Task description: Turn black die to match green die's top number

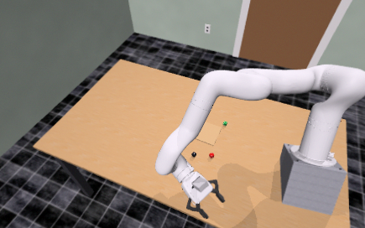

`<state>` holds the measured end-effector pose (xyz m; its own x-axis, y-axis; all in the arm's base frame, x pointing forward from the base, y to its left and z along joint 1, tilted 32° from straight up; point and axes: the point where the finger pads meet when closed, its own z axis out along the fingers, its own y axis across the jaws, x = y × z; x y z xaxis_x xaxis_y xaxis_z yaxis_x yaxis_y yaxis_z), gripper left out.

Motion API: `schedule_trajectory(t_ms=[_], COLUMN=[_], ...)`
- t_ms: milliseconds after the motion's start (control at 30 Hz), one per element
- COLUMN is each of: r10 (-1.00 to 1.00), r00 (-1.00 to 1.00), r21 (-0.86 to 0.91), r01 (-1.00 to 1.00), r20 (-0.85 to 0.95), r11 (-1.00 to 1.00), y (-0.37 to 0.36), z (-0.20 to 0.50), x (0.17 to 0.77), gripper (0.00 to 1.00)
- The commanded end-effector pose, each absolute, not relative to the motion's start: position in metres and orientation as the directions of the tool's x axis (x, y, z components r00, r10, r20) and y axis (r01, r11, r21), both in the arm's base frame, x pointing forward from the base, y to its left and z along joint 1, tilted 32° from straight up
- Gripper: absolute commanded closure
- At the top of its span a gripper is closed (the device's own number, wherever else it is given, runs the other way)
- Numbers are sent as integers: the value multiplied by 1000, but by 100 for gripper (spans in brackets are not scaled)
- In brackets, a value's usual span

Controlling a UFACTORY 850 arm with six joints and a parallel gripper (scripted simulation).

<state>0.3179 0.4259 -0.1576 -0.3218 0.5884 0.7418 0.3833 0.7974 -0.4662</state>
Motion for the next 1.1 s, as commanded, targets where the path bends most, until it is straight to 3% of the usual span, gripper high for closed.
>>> schedule_trajectory(t_ms=[0, 633, 1067], r10=[587, 590, 713], r00=[-323, -323, -262], r21=[-465, -463, -391], r01=[383, 391, 690], r20=[742, 740, 650], r11=[798, 795, 609], y=[427, 427, 446], z=[-157, -156, -136], x=[318, 320, 388], gripper=[0, 0, 0])
